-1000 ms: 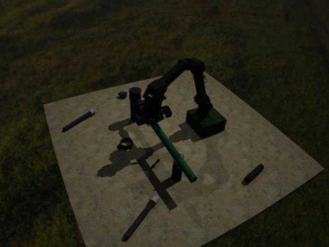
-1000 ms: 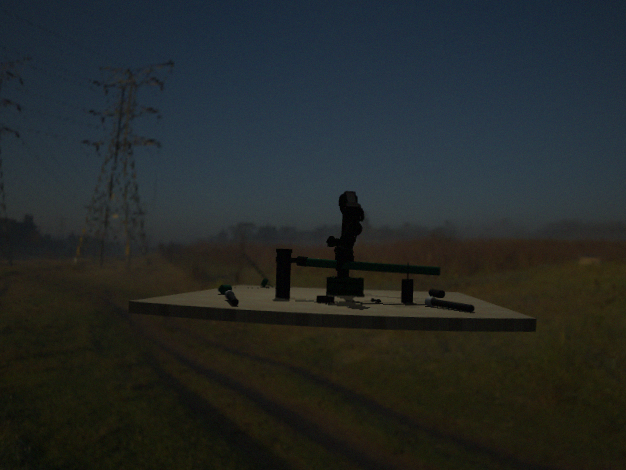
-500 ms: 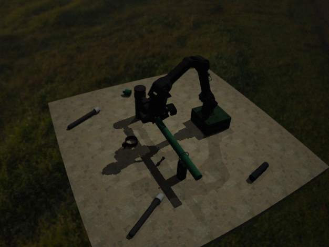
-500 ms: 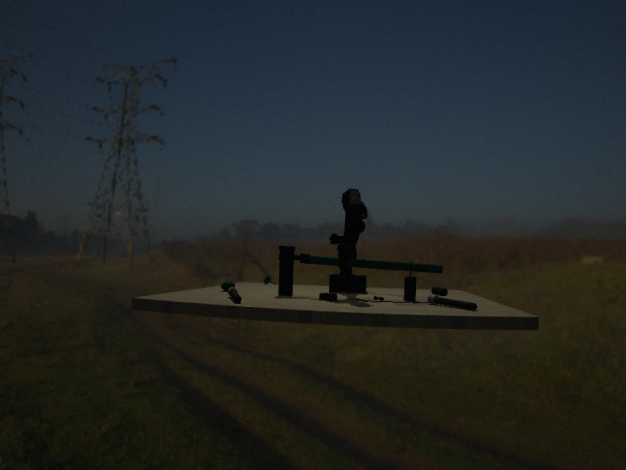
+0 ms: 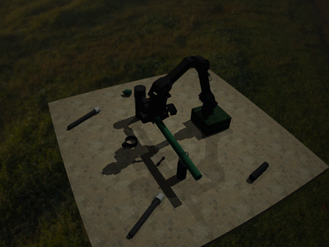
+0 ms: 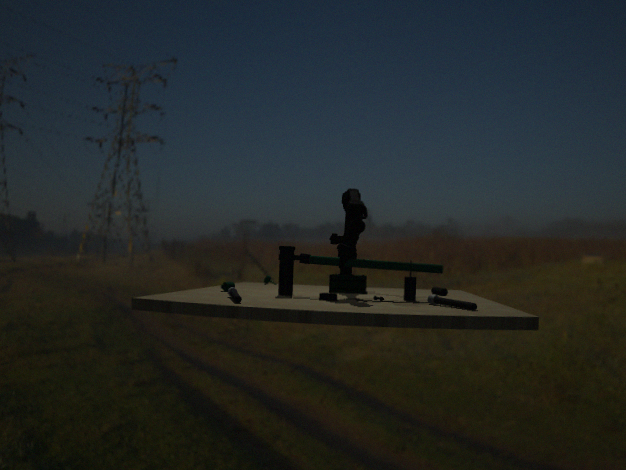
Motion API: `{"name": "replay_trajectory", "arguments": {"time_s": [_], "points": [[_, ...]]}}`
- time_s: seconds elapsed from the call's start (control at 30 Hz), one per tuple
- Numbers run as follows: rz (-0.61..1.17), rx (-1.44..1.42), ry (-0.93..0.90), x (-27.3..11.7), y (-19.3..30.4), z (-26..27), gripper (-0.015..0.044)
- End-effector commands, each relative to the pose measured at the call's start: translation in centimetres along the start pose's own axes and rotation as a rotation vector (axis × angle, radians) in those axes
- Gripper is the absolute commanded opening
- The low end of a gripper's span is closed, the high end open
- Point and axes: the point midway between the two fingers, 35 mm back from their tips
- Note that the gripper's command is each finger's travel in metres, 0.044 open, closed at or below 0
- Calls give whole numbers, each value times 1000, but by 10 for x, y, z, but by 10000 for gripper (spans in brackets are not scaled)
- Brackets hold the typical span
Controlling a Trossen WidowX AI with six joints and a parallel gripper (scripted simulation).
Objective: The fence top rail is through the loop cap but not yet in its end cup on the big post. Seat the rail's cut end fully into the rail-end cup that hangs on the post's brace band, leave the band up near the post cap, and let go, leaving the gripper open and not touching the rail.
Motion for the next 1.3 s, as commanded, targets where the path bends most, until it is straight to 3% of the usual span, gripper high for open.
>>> {"name": "replay_trajectory", "arguments": {"time_s": [0.0, 1.27], "points": [[0, 0, 0, 0, 0, 0, 0], [-8, 6, 1, -2, -4, -1, 0]]}}
Point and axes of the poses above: the point midway between the two fingers, 35 mm back from their tips, its own x axis out along the fingers, its own z axis across the jaws, y = z × x, and after that the axes turned 4 degrees about x, right-handed
